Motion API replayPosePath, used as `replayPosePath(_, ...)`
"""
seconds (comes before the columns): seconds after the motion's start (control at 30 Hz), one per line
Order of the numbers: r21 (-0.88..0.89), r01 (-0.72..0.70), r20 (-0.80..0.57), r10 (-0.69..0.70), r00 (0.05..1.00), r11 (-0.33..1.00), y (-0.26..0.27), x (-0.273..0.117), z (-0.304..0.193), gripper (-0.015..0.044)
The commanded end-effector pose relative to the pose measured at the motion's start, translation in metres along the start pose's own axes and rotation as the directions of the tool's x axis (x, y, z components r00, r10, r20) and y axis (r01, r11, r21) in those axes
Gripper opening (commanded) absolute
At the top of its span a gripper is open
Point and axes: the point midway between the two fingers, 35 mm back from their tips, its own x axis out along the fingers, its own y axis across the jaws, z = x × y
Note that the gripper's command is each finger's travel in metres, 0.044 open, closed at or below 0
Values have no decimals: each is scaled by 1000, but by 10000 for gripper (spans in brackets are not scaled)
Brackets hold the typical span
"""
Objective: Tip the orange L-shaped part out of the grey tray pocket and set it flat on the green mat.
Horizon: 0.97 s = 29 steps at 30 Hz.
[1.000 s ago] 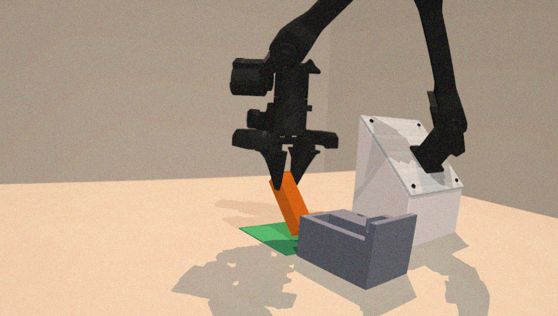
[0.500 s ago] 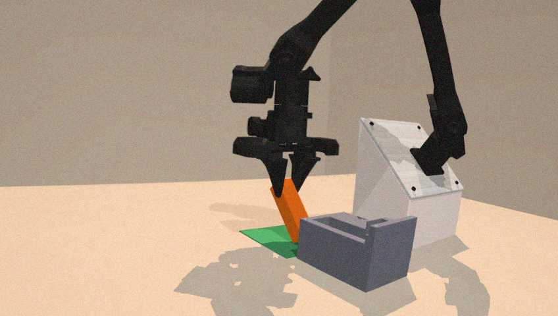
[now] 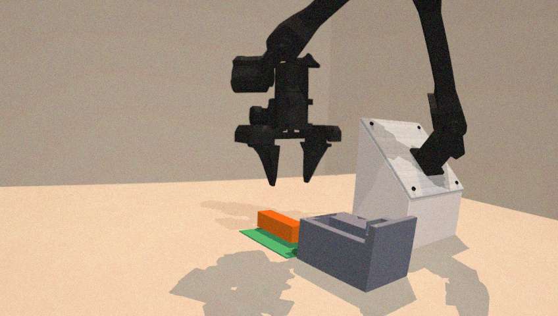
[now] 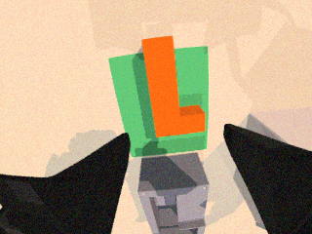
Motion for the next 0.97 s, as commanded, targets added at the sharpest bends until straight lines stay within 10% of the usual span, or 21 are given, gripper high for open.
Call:
replayPosePath(0.0,-11,-24,25,24,999,1000,3,-50,2,400)
replayPosePath(0.93,-6,-44,33,45,998,999,4,-63,4,400)
